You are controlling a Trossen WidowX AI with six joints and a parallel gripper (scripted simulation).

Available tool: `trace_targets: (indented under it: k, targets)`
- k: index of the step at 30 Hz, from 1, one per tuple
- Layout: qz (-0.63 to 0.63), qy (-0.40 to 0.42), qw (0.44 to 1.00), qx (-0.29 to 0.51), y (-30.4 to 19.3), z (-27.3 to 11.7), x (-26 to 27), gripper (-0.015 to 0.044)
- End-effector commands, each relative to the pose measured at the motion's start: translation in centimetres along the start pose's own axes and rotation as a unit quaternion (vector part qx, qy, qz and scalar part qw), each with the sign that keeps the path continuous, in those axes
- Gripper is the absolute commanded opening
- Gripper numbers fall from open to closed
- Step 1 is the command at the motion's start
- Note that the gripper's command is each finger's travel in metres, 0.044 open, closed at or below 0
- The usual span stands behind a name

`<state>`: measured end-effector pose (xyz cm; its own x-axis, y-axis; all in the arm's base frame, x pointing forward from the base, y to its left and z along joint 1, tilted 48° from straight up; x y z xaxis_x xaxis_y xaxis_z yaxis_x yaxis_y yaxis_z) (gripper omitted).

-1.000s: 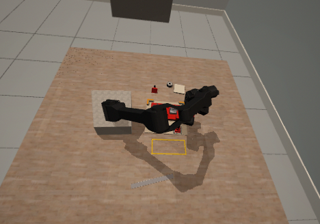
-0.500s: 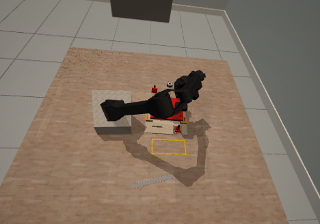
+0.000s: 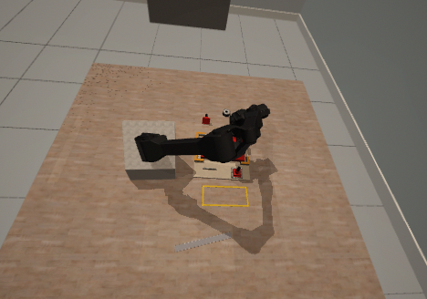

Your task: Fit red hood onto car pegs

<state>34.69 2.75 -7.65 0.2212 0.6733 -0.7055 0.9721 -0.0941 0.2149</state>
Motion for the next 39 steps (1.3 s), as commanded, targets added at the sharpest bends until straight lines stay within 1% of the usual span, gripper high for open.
trace_targets:
  k: [1,39]
  targets:
    - [-0.001,-0.002,1.000,-0.004,-0.08,0.25,-0.03,0.0000]
    - [-0.002,-0.003,1.000,-0.003,-0.19,0.81,0.02,0.0000]
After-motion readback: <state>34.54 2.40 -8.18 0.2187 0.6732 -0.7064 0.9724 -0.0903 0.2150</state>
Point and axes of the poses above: the point midway between the two fingers, 35 mm back from their tips, its own z axis out along the fingers, its own x axis across the jaws, y = z × x, the point moved 2 cm from there along -z, back along the fingers, and after that the axes turned 8 degrees about z, right-handed, at the moved point
